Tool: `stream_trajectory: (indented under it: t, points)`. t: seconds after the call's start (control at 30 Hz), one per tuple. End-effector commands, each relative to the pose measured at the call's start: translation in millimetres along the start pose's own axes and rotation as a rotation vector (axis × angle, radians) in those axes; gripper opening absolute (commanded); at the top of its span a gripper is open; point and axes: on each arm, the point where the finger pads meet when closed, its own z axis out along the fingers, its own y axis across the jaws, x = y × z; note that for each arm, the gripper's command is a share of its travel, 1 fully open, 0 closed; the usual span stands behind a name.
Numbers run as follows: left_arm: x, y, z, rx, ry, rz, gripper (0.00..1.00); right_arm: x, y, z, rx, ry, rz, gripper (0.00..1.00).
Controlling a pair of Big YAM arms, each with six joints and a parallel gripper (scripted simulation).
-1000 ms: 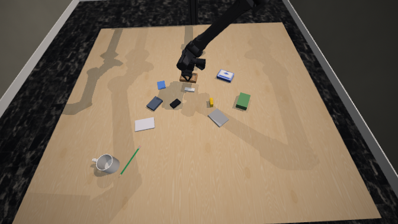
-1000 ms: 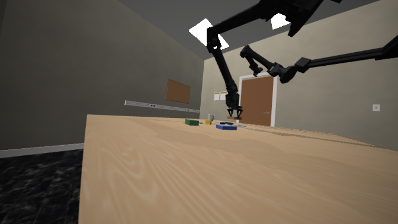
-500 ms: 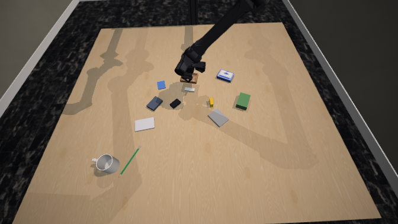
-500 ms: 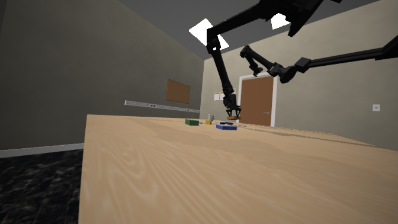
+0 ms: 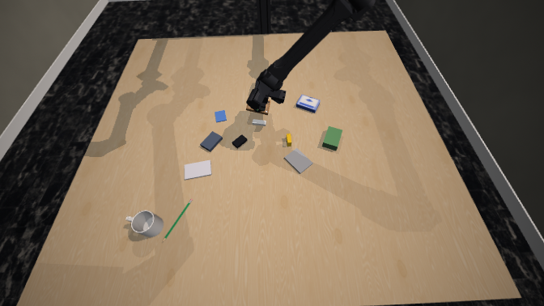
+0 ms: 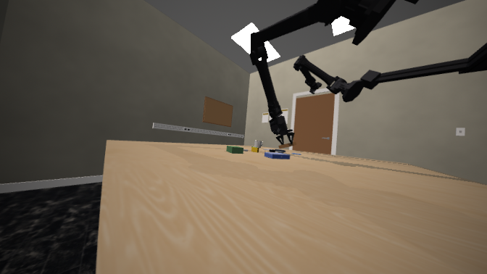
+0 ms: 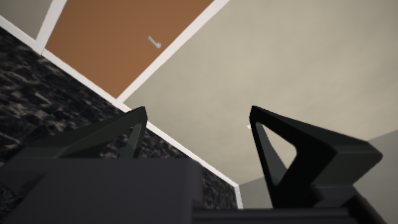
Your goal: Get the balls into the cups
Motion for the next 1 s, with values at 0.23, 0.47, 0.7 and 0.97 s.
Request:
stream_trajectory:
  t: [0.23, 0.47, 0.7, 0.97]
  points:
    - [14.1, -1.0, -8.6, -0.005, 0.072, 0.049, 0.70, -30.6, -8.0, -3.0, 0.019, -0.045, -0.015, 1.00]
    - [15.9, 2.5, -4.9, 0.088, -0.014, 0.042, 0.70, -30.6, -8.0, -3.0, 0.019, -0.045, -0.015, 1.00]
    - [9.8, 2.7, -2.1, 0.146, -0.078, 0.033, 0.70, -30.6, -8.0, -3.0, 0.019, -0.045, -0.015, 1.00]
    - [18.4, 5.3, -5.1, 0.247, -0.165, 0.044, 0.70, -30.6, -8.0, -3.0, 0.019, -0.045, -0.015, 1.00]
